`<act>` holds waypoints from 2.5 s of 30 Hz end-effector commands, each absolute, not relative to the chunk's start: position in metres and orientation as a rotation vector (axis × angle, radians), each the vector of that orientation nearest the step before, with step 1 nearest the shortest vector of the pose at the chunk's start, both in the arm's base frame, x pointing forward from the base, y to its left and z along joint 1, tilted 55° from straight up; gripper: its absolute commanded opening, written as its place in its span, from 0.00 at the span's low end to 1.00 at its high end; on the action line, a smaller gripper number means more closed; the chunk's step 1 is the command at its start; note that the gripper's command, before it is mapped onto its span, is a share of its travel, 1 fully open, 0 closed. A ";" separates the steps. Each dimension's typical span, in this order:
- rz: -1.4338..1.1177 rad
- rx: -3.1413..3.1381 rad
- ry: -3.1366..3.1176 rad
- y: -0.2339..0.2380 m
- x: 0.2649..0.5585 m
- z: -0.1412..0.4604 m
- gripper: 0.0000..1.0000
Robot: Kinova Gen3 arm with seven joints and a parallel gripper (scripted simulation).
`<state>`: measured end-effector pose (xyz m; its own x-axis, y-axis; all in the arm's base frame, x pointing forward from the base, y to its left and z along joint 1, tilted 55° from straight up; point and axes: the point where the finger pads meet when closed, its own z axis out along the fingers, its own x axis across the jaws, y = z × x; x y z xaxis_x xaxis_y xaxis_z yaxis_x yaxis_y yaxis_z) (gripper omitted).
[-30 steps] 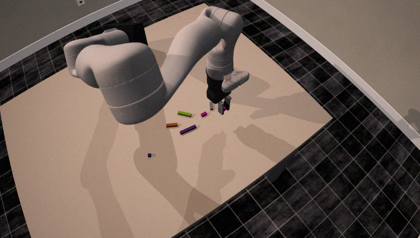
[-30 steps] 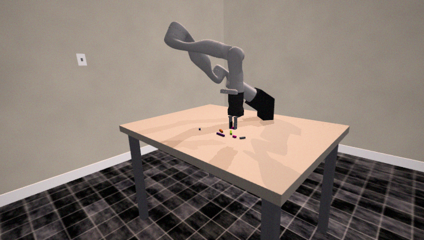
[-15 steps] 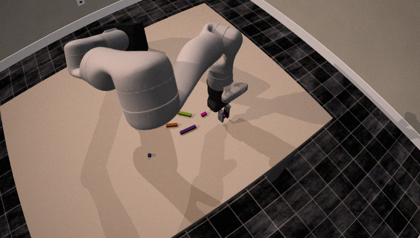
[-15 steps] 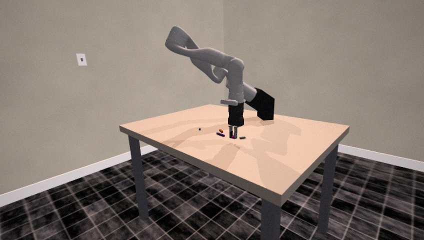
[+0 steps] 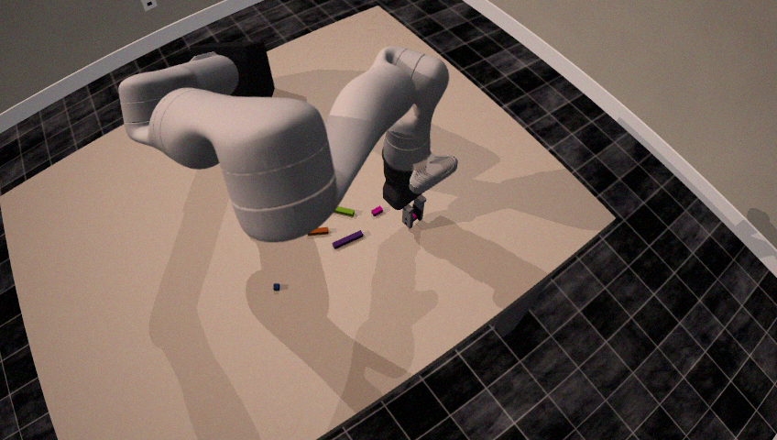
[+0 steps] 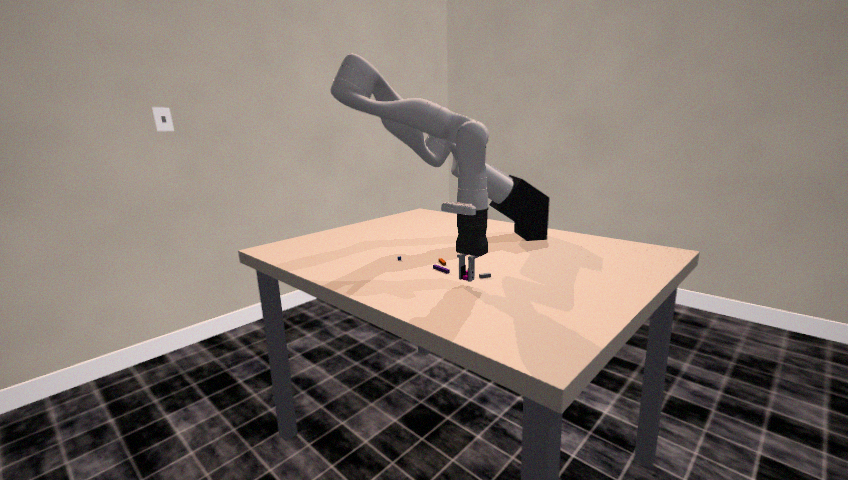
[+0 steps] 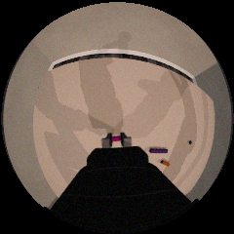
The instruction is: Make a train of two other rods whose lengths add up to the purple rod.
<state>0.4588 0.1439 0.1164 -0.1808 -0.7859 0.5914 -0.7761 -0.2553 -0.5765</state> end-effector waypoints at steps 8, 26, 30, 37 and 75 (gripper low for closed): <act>-1.457 -1.993 1.916 0.143 0.460 0.115 0.40; -1.457 -1.993 1.916 0.143 0.460 0.115 0.40; -1.456 -1.985 1.921 0.142 0.459 0.114 0.40; -1.450 -1.953 1.939 0.141 0.457 0.114 0.40; -1.443 -1.923 1.955 0.141 0.456 0.113 0.40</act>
<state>0.4558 0.1383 0.1148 -0.2297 -0.7970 0.5585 -0.7653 -0.2066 -0.6096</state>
